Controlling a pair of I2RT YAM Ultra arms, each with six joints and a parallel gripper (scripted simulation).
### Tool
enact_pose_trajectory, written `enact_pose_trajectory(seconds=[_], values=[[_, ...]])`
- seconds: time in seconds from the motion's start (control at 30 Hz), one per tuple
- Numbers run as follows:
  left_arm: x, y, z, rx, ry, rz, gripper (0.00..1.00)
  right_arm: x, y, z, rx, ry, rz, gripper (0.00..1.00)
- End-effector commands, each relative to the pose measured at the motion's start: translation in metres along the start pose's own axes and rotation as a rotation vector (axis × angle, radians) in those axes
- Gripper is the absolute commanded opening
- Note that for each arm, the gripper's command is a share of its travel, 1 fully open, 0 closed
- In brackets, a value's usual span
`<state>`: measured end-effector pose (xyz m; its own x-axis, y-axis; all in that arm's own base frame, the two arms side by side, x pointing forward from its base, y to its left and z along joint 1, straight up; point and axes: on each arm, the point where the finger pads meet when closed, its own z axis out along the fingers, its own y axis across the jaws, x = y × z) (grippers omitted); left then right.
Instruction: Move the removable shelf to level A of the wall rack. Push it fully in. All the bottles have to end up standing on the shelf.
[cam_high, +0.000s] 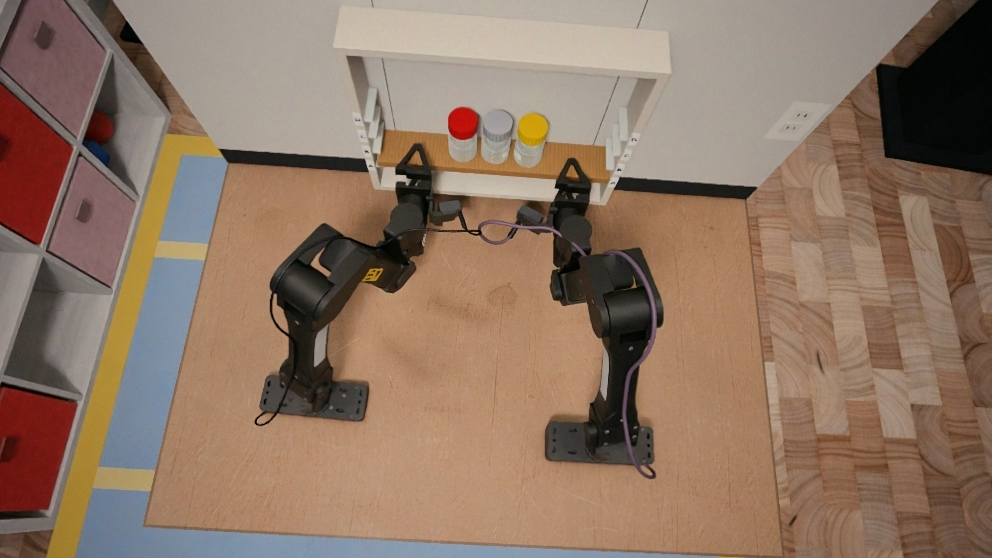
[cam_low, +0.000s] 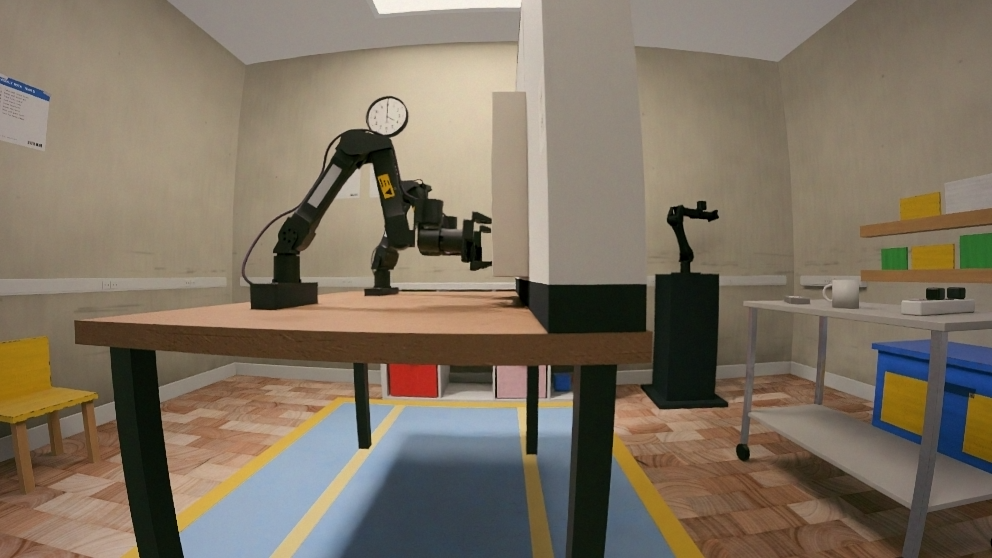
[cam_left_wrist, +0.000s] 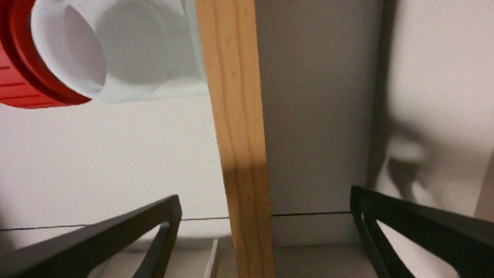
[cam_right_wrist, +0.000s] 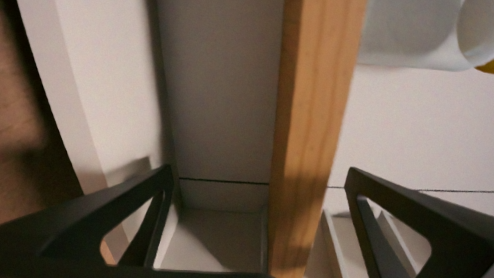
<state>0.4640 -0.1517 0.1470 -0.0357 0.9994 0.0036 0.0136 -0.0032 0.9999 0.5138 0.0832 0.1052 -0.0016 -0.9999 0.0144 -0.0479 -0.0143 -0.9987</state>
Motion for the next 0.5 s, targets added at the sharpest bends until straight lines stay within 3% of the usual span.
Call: enact_pose_trajectory(seconds=[0.0,0.47], values=[[0.001,0.007,-0.009,-0.013,0.005,-0.004,1.0,-0.002,-0.019,-0.008,0.048,-0.001,0.014,1.0],[0.001,0.006,-0.024,-0.013,0.005,-0.004,1.0,-0.002,-0.018,-0.023,0.048,-0.001,0.014,1.0]])
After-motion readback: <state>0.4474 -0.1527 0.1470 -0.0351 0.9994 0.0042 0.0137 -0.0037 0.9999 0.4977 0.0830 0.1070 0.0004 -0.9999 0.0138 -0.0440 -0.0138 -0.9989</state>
